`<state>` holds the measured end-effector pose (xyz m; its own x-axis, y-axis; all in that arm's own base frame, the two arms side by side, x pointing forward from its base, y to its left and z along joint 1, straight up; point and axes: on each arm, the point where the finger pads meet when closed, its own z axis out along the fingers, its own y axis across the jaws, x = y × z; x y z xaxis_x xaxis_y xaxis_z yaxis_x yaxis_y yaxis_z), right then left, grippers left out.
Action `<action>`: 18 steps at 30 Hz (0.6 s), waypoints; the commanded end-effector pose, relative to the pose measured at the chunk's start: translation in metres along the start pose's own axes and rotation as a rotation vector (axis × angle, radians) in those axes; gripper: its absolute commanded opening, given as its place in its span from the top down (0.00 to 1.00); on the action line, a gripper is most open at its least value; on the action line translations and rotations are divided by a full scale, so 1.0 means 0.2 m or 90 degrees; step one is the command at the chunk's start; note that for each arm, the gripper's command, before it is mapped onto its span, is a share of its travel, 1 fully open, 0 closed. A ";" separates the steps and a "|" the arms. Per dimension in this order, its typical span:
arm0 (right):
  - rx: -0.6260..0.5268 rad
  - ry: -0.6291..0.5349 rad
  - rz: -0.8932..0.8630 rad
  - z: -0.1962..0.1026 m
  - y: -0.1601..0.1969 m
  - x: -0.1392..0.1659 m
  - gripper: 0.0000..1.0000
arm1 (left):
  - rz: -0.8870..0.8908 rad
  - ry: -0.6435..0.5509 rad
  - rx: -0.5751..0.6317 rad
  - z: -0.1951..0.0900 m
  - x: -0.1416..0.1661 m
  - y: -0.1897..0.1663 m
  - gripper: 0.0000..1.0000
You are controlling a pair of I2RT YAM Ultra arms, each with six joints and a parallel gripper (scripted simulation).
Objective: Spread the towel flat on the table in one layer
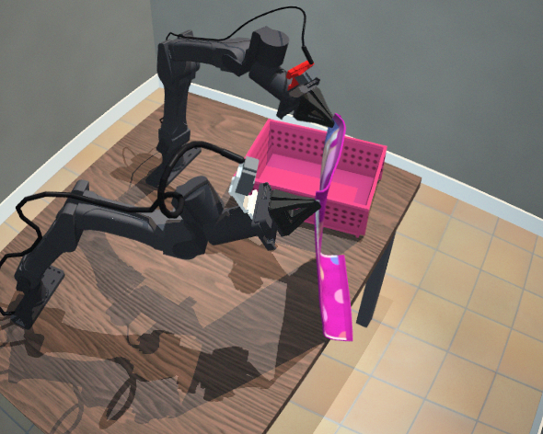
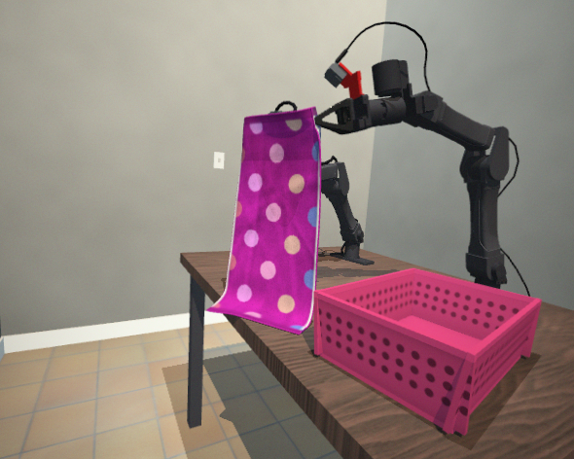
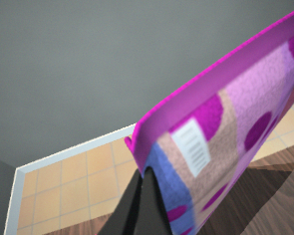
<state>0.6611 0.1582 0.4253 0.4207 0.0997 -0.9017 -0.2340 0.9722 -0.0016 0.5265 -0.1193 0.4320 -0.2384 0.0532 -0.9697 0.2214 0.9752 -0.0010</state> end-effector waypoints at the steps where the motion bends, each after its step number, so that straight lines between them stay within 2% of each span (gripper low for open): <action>1: 0.009 0.004 0.000 -0.03 -0.03 -0.12 1.00 | 0.004 -0.015 0.007 -0.11 -0.08 -0.04 1.00; 2: 0.007 0.042 0.000 -0.07 -0.01 -0.11 1.00 | 0.005 0.022 0.010 -0.10 0.02 -0.05 1.00; 4: 0.007 0.042 0.000 -0.07 -0.01 -0.11 1.00 | 0.005 0.014 0.010 -0.11 -0.01 -0.05 1.00; 5: 0.005 0.088 0.001 -0.12 0.00 -0.09 1.00 | 0.006 0.046 0.015 -0.13 0.06 -0.07 1.00; 7: 0.005 0.088 0.001 -0.12 0.00 -0.09 1.00 | 0.006 0.040 0.015 -0.13 0.04 -0.07 1.00; 8: 0.002 0.134 0.002 -0.18 0.01 -0.07 1.00 | 0.008 0.072 0.020 -0.15 0.11 -0.09 1.00; 12: 0.002 0.134 0.002 -0.18 0.01 -0.07 1.00 | 0.006 0.058 0.013 -0.17 0.06 -0.06 1.00; 13: -0.002 0.186 0.002 -0.24 0.03 -0.04 1.00 | 0.010 0.103 0.026 -0.18 0.17 -0.11 1.00; 15: -0.002 0.186 0.002 -0.24 0.03 -0.04 1.00 | 0.010 0.102 0.026 -0.18 0.17 -0.11 1.00; 16: -0.001 0.240 0.001 -0.31 0.03 -0.02 1.00 | 0.013 0.133 0.032 -0.21 0.23 -0.14 1.00; 17: -0.003 0.266 0.001 -0.28 0.04 -0.12 1.00 | 0.013 0.133 0.032 -0.21 0.23 -0.14 1.00; 18: -0.002 0.303 0.001 -0.28 0.03 -0.12 1.00 | 0.013 0.133 0.032 -0.21 0.23 -0.14 1.00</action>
<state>0.6205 0.1502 0.3917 0.0914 0.0221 -0.9956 -0.2367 0.9716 -0.0002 0.4884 -0.1340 0.3980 -0.3974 0.1087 -0.9112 0.2651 0.9642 -0.0006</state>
